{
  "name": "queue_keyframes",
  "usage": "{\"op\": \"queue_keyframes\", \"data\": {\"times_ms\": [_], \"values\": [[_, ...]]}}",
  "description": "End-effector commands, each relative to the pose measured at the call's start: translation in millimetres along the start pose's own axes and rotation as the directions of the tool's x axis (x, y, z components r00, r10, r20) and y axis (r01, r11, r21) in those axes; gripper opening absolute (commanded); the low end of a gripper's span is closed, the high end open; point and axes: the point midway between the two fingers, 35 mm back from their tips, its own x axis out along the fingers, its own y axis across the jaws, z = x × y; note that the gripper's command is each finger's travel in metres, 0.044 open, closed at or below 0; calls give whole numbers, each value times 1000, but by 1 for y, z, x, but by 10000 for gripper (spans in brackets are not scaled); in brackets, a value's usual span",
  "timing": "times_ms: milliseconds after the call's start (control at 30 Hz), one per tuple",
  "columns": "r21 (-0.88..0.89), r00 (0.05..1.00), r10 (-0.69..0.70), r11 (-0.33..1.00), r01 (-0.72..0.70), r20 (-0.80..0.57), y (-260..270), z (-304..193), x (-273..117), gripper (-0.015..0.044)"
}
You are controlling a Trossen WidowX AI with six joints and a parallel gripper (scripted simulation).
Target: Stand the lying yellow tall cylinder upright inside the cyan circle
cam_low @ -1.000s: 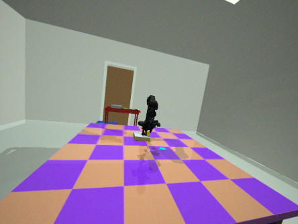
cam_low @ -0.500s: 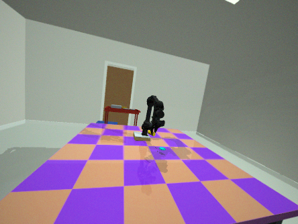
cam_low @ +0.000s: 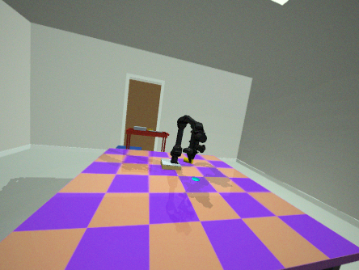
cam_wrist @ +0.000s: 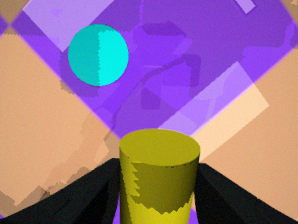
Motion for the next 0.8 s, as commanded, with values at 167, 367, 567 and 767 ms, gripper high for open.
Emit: {"op": "queue_keyframes", "data": {"times_ms": [167,367,567,767], "values": [[-173,1000,13,985,-12,4,23,17,-2,105],[-286,1000,18,958,-16,5,40,27,-4,105],[-384,1000,23,923,-19,6,55,36,-6,105],[-378,999,32,926,-21,22,55,38,-4,105]]}}
